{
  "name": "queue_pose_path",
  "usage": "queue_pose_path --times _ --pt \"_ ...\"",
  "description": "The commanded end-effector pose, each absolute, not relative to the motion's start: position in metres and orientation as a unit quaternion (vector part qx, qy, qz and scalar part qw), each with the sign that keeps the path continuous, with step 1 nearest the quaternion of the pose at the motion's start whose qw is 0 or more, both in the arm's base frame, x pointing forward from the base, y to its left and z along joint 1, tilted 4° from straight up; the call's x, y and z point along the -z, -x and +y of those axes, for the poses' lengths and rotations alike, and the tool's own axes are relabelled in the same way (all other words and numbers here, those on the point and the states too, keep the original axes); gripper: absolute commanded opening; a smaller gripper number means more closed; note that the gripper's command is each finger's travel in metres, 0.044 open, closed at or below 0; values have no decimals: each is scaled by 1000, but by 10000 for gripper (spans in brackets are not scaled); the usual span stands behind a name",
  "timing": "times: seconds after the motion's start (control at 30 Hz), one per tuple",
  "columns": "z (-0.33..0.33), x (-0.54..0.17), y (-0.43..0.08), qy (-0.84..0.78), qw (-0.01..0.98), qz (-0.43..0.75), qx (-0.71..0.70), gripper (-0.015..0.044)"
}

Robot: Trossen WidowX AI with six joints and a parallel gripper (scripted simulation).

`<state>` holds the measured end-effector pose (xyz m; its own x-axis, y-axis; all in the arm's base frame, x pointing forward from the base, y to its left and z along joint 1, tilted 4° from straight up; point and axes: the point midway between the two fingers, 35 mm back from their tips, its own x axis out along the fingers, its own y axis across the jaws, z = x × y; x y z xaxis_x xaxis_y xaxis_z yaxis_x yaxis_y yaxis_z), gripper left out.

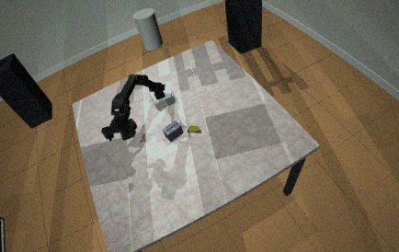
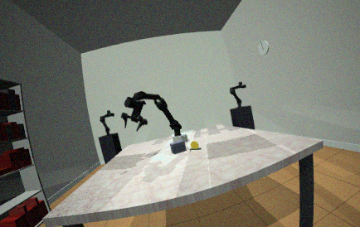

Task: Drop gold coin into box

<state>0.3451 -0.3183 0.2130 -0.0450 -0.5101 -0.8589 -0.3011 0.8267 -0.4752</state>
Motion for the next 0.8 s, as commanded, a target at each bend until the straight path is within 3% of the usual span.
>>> queue_pose_path --times 0.0,0.27,0.5,0.77 --pt "-316 -212 -347 283 632 717 80 374" --pt "-191 -184 -396 312 671 670 -47 164" --pt "-67 -157 -400 327 682 630 -174 161" --pt "64 -126 -359 332 661 593 -317 161"
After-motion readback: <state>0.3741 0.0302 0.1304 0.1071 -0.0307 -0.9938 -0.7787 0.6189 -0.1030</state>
